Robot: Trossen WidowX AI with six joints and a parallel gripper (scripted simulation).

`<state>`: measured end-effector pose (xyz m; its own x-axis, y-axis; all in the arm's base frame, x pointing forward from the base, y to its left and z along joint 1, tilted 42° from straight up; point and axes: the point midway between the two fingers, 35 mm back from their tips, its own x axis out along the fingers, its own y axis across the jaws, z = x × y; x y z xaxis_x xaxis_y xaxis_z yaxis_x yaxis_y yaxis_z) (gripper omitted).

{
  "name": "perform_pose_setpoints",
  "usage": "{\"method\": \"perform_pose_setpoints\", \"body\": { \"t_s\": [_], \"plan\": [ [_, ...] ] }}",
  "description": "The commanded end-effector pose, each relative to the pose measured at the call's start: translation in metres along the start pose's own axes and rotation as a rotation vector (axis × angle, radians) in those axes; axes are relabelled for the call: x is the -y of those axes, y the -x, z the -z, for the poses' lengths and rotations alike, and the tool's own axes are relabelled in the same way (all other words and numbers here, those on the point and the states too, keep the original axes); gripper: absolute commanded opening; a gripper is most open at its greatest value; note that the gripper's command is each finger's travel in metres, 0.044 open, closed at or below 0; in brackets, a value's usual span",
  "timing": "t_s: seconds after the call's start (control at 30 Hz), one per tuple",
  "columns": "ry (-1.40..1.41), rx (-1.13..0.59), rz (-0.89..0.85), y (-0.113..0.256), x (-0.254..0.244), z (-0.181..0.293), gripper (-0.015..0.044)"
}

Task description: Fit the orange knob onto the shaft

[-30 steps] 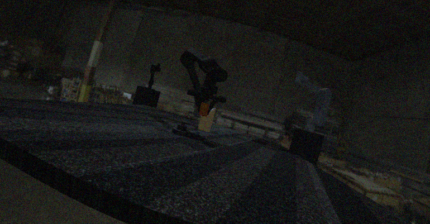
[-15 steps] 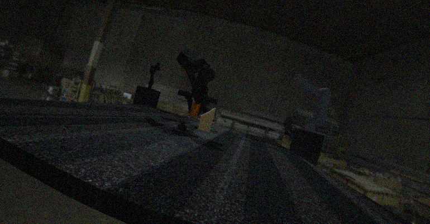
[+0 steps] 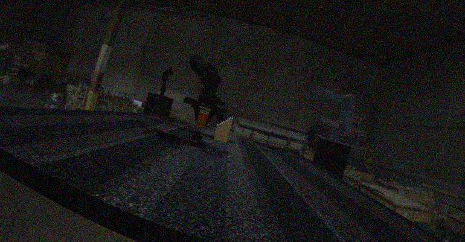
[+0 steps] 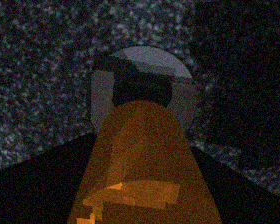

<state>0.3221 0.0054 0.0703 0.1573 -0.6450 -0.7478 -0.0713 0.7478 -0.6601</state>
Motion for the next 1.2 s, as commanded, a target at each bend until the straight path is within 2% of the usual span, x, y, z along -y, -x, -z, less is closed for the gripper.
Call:
{"method": "perform_pose_setpoints", "body": {
  "t_s": [0.0,0.17,1.17],
  "plan": [
    [0.007,0.002,0.006,-0.009,0.002,0.0,0.0],
    [0.007,0.002,0.007,-0.022,0.002,0.001,0.0],
    [-0.002,0.002,0.007,-0.023,0.002,0.002,0.0]
  ]
}}
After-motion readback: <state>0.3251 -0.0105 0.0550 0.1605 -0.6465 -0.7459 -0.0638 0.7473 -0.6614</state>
